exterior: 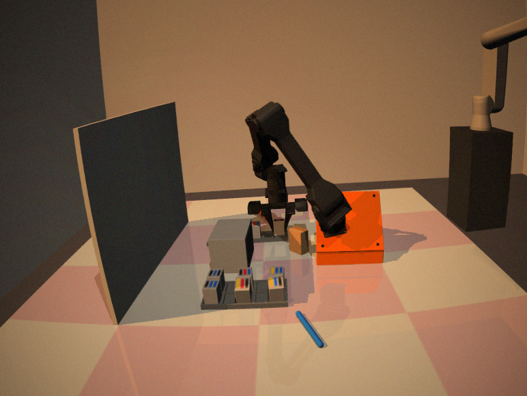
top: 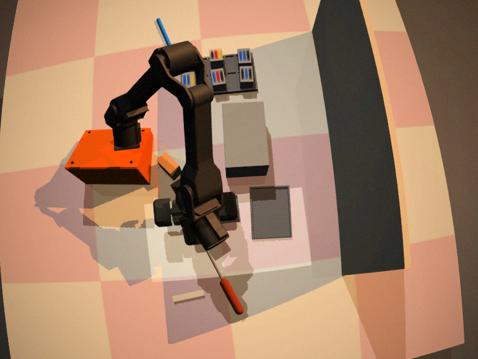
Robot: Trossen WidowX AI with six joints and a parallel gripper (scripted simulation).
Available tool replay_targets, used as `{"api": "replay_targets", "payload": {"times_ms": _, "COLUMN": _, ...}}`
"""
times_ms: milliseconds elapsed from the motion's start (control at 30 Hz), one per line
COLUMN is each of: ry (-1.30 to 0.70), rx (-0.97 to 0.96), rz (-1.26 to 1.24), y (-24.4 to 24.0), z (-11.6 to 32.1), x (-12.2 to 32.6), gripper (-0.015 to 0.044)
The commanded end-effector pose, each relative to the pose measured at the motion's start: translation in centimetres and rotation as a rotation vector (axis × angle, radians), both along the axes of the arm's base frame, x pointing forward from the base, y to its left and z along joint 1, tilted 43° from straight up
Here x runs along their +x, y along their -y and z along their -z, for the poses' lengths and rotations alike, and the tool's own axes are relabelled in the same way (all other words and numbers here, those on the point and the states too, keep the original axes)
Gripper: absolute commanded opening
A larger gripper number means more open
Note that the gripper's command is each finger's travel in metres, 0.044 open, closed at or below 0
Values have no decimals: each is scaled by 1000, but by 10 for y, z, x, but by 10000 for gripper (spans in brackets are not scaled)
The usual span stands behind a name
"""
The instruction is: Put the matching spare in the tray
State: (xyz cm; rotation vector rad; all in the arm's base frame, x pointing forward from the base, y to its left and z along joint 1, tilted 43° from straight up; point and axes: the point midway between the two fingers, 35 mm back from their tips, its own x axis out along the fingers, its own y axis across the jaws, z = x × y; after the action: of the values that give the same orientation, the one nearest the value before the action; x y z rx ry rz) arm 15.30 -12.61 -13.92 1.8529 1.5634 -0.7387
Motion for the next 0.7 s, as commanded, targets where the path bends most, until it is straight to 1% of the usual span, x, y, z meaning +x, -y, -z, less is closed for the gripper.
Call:
{"api": "replay_targets", "payload": {"times_ms": 0, "ry": 0, "rx": -1, "rz": 0, "y": 0, "z": 0, "x": 0, "gripper": 0}}
{"api": "replay_targets", "payload": {"times_ms": 100, "ry": -1, "rx": -1, "rz": 1, "y": 9, "z": -8, "x": -1, "gripper": 0}}
{"api": "replay_targets", "payload": {"times_ms": 400, "ry": -5, "rx": 1, "rz": 6, "y": 52, "z": -58, "x": -12, "gripper": 0}}
{"api": "replay_targets", "payload": {"times_ms": 567, "ry": -3, "rx": -7, "rz": 17, "y": 53, "z": -56, "x": -11, "gripper": 0}}
{"api": "replay_targets", "payload": {"times_ms": 667, "ry": -3, "rx": -8, "rz": 15, "y": 62, "z": -64, "x": -13, "gripper": 0}}
